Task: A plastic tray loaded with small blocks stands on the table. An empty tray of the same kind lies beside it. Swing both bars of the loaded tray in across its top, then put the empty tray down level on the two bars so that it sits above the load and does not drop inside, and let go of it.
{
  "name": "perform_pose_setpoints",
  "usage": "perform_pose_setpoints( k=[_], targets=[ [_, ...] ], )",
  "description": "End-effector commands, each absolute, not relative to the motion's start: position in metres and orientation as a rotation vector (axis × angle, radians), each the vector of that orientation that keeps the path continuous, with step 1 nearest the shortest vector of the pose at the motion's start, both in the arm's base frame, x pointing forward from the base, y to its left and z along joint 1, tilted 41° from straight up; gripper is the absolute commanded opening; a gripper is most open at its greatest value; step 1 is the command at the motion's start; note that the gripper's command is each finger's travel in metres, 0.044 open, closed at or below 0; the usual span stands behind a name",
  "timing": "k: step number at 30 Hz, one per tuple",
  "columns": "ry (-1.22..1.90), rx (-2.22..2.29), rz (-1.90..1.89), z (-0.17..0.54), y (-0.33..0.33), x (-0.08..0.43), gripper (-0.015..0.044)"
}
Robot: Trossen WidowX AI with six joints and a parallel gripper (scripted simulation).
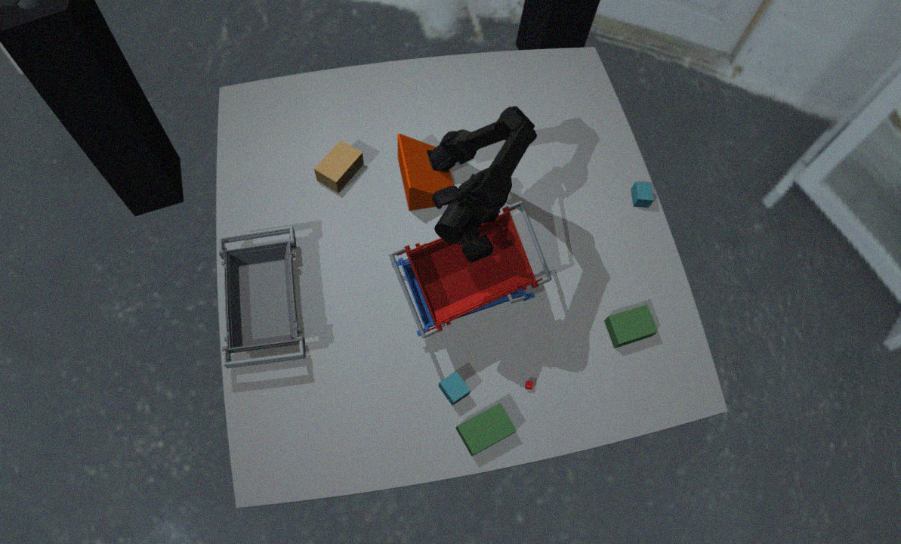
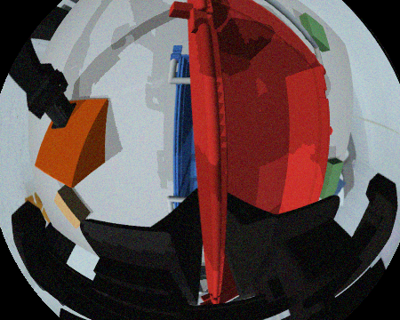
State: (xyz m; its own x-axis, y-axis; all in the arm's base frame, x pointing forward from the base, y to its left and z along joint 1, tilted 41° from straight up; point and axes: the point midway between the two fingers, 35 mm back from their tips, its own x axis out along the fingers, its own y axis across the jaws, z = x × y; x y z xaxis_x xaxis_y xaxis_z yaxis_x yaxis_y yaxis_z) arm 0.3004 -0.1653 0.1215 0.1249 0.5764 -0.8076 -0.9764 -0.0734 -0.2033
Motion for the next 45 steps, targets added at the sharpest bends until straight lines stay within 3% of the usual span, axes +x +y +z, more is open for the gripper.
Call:
perform_pose_setpoints(
  k=[1, 45],
  targets=[
    [0.568, -0.942, 1.368, 0.128, -0.173, 0.301, 0.0],
    [0.604, -0.753, 1.402, 0.083, -0.137, 0.295, 0.0]
  ],
)
